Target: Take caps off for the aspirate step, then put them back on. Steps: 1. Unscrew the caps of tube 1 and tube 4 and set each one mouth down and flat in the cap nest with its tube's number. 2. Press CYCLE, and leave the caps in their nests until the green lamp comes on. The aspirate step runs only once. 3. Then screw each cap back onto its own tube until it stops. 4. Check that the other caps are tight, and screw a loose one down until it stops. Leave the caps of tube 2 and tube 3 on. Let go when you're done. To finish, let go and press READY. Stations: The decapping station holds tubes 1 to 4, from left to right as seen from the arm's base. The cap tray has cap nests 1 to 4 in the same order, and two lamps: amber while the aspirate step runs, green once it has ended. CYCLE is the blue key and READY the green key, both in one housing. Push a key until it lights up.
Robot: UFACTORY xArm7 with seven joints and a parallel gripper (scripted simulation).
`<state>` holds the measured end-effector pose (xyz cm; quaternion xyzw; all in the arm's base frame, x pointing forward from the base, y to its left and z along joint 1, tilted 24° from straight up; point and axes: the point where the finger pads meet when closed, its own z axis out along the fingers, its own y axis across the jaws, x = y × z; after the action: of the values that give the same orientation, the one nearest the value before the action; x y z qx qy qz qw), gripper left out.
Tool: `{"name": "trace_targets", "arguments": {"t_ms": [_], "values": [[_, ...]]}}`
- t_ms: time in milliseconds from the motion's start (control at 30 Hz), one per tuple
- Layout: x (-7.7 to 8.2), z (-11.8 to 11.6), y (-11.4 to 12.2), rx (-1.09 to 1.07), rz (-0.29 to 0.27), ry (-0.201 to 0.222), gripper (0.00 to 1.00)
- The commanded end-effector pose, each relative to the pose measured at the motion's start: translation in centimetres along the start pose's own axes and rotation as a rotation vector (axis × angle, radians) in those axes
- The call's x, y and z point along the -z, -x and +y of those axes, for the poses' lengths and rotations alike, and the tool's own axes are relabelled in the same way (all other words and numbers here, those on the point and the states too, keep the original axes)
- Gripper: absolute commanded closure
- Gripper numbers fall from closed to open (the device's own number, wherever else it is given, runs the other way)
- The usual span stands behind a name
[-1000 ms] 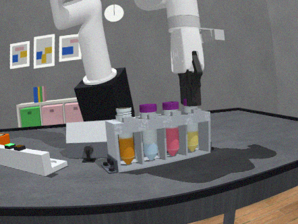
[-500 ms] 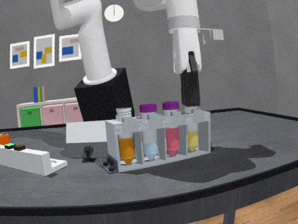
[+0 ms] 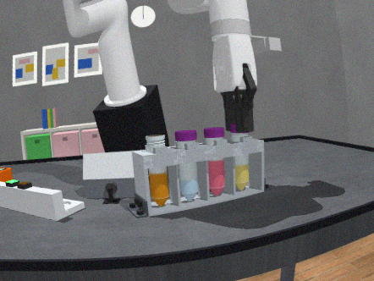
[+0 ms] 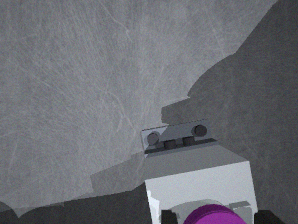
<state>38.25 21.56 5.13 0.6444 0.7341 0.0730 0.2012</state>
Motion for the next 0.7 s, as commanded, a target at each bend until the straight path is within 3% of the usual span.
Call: {"name": "trace_targets", "arguments": {"t_ms": [0,333,567,600,667], "values": [[0.16,0.18,-0.14,0.191,0.008,-0.008,0.54],[0.17,0.18,-0.15,0.576,0.009,-0.007,0.54],[0.17,0.18,-0.15,0.576,0.009,-0.007,0.54],[0.17,0.18,-0.15,0.576,0.009,-0.007,1.0],[0.17,0.18,-0.15,0.576,0.009,-0.007,1.0]]}}
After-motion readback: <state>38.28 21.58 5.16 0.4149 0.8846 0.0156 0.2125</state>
